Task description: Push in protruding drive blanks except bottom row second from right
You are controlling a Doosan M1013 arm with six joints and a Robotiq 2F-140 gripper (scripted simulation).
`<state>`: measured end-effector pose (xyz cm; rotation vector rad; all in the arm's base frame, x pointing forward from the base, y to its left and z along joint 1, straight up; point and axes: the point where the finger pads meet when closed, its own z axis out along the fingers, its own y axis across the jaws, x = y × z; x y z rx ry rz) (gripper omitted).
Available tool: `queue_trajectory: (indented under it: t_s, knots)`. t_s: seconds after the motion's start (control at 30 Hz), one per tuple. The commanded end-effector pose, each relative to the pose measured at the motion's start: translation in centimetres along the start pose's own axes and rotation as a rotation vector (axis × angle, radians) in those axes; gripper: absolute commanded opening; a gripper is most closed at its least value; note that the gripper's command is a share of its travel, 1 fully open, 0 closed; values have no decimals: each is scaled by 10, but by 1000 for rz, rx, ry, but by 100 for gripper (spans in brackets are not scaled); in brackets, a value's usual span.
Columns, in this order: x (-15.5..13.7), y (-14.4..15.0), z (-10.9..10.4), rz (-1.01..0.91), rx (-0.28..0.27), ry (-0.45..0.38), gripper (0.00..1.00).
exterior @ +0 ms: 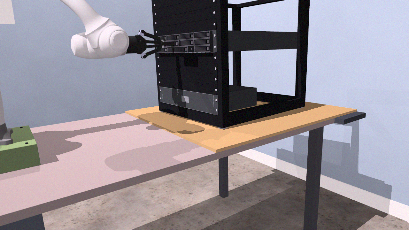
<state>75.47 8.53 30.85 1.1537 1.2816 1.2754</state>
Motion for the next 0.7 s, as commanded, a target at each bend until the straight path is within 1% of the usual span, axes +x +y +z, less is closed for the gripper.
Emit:
queue_trajectory:
  t_s: [0.0, 0.67]
  knots:
    - [-1, -1, 1, 2, 2, -1, 10]
    - [0, -1, 5, 2, 2, -1, 10]
